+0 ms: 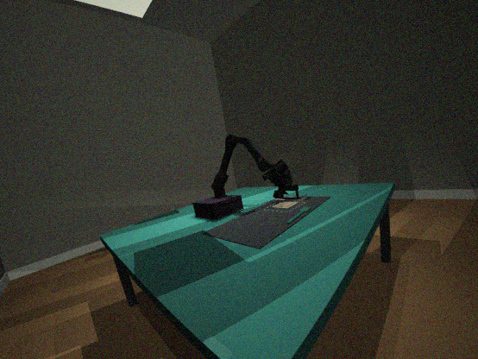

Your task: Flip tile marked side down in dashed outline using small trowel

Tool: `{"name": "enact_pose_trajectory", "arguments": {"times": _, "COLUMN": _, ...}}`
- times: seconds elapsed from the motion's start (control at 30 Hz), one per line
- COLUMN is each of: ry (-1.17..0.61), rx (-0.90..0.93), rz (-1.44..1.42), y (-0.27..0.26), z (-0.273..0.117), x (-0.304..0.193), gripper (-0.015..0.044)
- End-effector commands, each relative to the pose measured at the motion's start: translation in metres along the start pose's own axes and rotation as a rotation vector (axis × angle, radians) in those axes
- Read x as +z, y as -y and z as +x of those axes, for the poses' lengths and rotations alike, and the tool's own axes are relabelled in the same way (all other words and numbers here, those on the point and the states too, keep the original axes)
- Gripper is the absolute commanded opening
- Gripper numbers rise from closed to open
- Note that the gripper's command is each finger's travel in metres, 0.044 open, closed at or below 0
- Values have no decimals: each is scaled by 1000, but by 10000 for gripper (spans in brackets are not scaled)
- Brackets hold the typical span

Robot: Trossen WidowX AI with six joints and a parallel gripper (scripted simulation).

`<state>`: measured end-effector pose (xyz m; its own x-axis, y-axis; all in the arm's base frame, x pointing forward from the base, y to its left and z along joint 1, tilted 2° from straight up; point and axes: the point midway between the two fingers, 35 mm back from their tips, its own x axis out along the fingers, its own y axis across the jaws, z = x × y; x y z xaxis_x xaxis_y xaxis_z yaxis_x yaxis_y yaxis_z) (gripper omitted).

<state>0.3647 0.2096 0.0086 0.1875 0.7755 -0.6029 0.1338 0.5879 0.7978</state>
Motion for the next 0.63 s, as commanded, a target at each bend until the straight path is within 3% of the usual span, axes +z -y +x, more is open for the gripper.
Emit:
{"name": "enact_pose_trajectory", "arguments": {"times": 0.0, "ry": -1, "rx": 0, "rz": -4, "y": 0, "z": -9, "x": 1, "gripper": 300}}
{"name": "enact_pose_trajectory", "arguments": {"times": 0.23, "ry": -1, "rx": -4, "rz": 0, "y": 1, "z": -55, "x": 1, "gripper": 300}}
{"name": "enact_pose_trajectory", "arguments": {"times": 0.43, "ry": 0, "rx": -4, "rz": 1, "y": -4, "z": -67, "x": -2, "gripper": 300}}
{"name": "enact_pose_trajectory", "arguments": {"times": 0.6, "ry": 6, "rx": -7, "rz": 4, "y": -35, "z": -122, "x": -30, "gripper": 300}}
